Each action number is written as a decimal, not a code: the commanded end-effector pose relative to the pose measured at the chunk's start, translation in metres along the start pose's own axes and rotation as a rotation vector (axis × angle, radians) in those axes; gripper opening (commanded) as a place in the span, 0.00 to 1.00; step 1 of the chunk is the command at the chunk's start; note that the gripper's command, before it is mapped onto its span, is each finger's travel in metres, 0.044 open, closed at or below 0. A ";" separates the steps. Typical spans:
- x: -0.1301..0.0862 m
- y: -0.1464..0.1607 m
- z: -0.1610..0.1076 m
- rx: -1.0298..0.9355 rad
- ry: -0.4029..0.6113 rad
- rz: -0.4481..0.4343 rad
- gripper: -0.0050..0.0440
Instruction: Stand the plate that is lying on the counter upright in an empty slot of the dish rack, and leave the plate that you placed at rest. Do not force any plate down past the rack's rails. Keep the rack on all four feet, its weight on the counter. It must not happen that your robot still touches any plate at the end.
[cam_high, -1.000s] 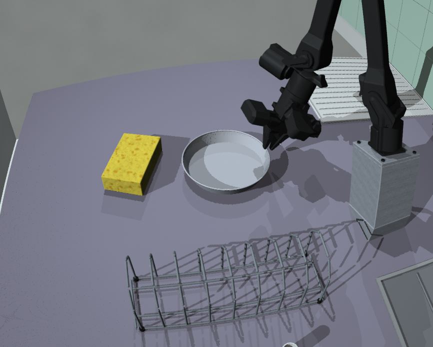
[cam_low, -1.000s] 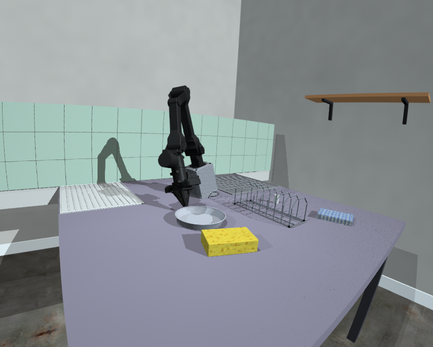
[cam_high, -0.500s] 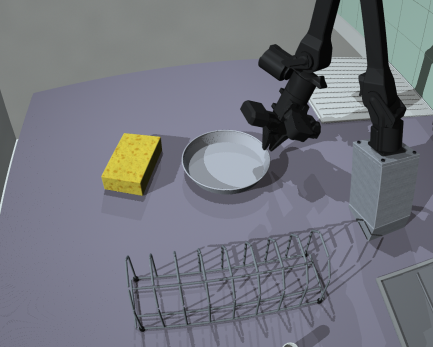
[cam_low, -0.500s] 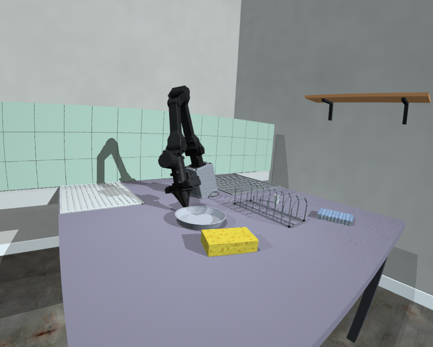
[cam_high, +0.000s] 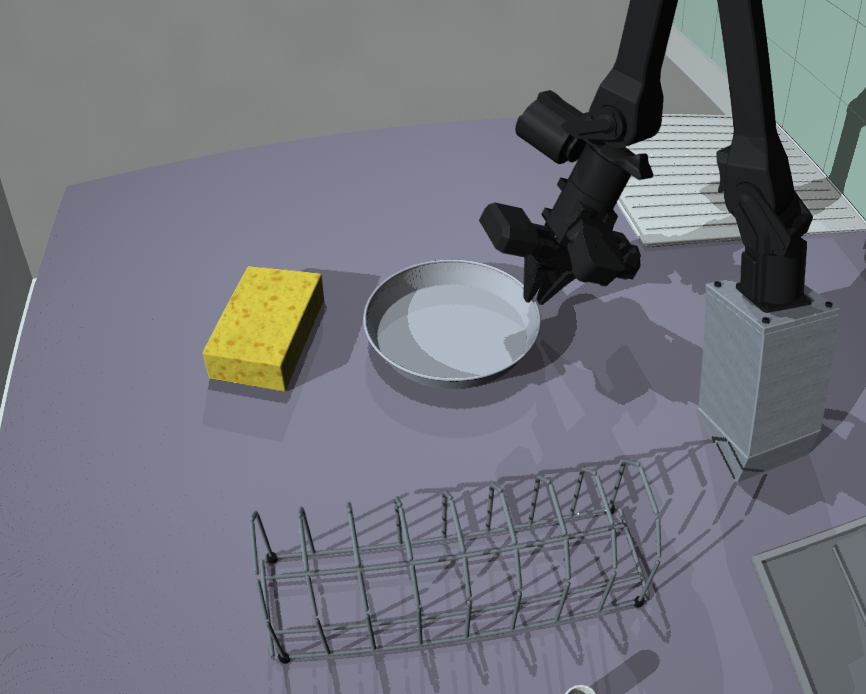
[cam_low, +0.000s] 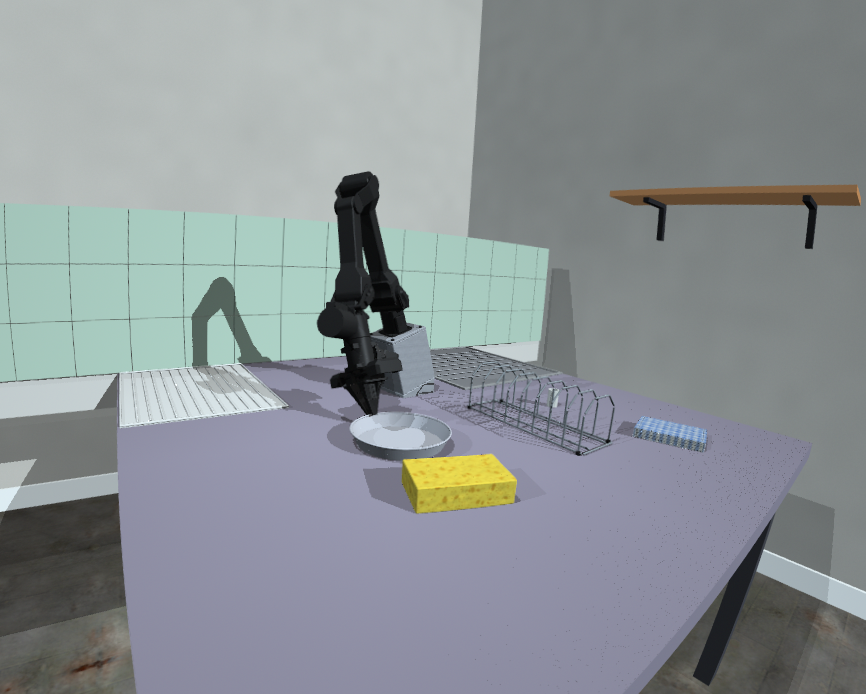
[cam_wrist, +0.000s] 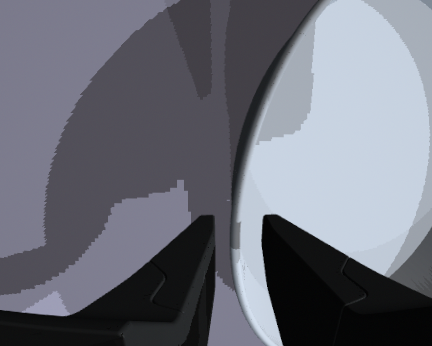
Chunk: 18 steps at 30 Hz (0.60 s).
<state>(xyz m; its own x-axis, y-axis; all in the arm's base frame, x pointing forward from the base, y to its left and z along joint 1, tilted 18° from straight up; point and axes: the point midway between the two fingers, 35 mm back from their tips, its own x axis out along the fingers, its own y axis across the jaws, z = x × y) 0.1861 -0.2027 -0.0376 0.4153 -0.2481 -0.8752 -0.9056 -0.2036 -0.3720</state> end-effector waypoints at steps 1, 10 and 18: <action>0.001 0.000 0.000 0.003 0.002 0.003 0.24; 0.003 0.000 0.000 0.003 0.002 0.003 0.24; 0.004 0.000 0.000 0.003 0.002 0.003 0.24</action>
<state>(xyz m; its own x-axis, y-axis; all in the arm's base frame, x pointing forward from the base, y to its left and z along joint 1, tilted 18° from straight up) 0.1876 -0.2032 -0.0403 0.4154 -0.2482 -0.8752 -0.9056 -0.2036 -0.3721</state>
